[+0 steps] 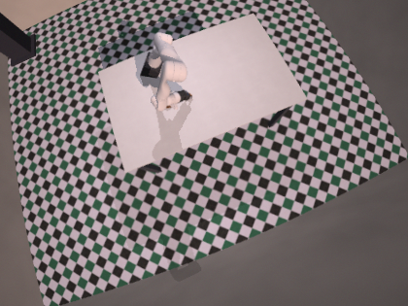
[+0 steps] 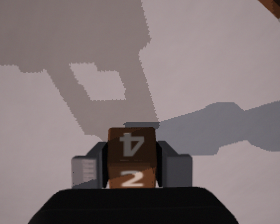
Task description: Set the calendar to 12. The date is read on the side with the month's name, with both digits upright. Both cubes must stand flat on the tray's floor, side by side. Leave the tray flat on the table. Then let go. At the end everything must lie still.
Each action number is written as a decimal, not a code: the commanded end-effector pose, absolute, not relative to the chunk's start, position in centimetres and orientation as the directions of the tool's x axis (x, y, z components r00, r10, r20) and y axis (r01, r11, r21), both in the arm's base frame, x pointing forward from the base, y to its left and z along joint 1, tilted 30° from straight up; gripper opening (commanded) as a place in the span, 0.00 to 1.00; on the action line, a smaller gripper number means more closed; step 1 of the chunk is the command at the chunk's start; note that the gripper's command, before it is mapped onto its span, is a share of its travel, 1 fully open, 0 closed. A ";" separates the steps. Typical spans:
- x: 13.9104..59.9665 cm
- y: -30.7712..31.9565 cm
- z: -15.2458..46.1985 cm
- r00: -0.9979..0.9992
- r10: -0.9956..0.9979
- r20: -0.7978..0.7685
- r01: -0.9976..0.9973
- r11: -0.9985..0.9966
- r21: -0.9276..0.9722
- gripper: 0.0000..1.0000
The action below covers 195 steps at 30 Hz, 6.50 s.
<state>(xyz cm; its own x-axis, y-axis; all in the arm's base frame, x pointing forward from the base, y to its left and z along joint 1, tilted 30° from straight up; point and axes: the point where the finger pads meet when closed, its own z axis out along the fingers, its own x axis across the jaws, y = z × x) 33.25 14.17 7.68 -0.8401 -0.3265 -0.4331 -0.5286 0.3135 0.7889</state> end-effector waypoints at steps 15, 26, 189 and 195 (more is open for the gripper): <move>33.3 14.1 7.7 -0.840 -0.326 -0.434 -0.529 0.314 0.788 0.57; 33.3 14.1 7.7 -0.840 -0.326 -0.434 -0.529 0.314 0.788 0.57; 31.4 11.6 13.2 -0.839 -0.332 -0.432 -0.536 0.360 0.764 1.00; 31.4 11.7 13.3 -0.838 -0.334 -0.431 -0.544 0.455 0.705 1.00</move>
<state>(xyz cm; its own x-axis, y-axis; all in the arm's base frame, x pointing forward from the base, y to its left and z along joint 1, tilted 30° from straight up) 31.57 11.38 12.40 -0.8499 -0.3223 -0.4168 -0.5241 0.4362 0.7315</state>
